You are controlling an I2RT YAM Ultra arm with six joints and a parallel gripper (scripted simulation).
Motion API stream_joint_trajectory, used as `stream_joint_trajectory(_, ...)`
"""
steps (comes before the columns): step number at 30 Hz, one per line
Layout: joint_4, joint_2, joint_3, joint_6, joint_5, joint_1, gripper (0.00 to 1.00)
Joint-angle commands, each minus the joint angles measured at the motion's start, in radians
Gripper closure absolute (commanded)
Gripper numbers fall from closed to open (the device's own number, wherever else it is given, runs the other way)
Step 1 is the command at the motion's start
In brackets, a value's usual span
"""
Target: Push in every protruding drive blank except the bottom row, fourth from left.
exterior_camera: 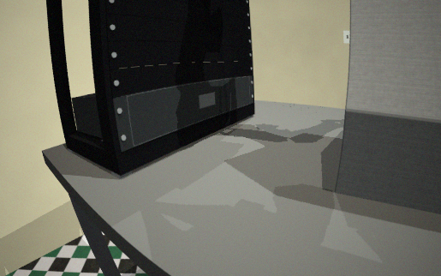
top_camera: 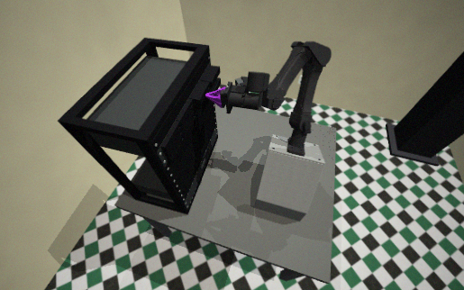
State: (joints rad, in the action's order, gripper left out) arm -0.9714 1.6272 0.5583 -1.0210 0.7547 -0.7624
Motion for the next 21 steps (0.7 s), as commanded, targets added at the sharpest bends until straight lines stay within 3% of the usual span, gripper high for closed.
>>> stream_joint_trajectory(1,-0.016,0.008,0.065,0.013,-0.05,-0.012,1.0)
stream_joint_trajectory(21,-0.022,0.0,0.065,0.014,-0.05,-0.012,1.0)
